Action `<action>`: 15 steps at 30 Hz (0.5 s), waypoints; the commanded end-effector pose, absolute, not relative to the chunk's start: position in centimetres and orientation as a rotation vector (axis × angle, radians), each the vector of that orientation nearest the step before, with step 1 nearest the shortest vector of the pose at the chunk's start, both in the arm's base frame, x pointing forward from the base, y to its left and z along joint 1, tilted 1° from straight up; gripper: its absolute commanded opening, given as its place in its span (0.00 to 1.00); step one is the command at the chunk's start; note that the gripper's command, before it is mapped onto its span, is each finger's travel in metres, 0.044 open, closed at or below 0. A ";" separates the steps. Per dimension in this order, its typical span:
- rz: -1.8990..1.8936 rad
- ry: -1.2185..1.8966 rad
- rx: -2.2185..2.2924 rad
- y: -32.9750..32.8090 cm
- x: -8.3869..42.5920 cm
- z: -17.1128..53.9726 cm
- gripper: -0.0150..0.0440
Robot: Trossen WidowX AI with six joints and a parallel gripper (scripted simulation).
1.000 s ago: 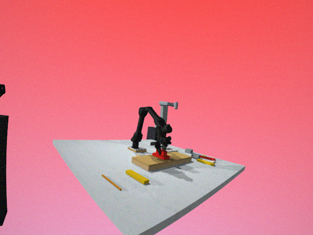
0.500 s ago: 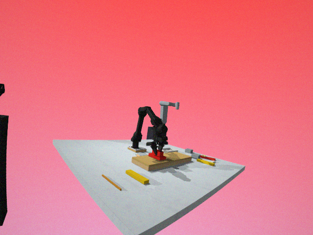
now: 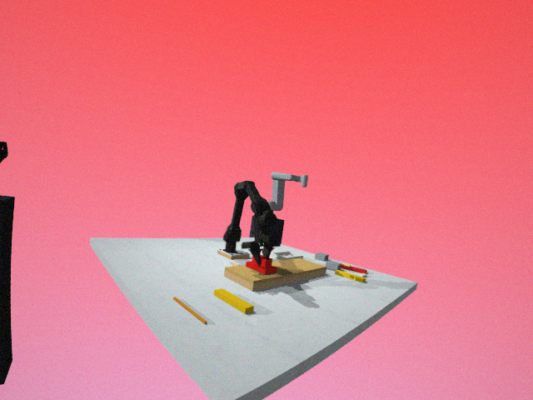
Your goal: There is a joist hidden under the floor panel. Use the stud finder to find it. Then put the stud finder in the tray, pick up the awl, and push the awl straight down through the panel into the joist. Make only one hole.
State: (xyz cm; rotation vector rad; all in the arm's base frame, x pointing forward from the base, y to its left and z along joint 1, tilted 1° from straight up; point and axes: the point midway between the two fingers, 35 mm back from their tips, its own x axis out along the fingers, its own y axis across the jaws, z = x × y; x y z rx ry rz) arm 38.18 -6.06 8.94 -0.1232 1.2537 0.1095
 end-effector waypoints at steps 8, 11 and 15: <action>0.102 1.255 -0.125 -9.4 38.6 9.1 0.25; 0.101 1.255 -0.126 -10.3 38.8 9.1 0.25; 0.100 1.255 -0.127 -11.4 38.9 9.2 0.25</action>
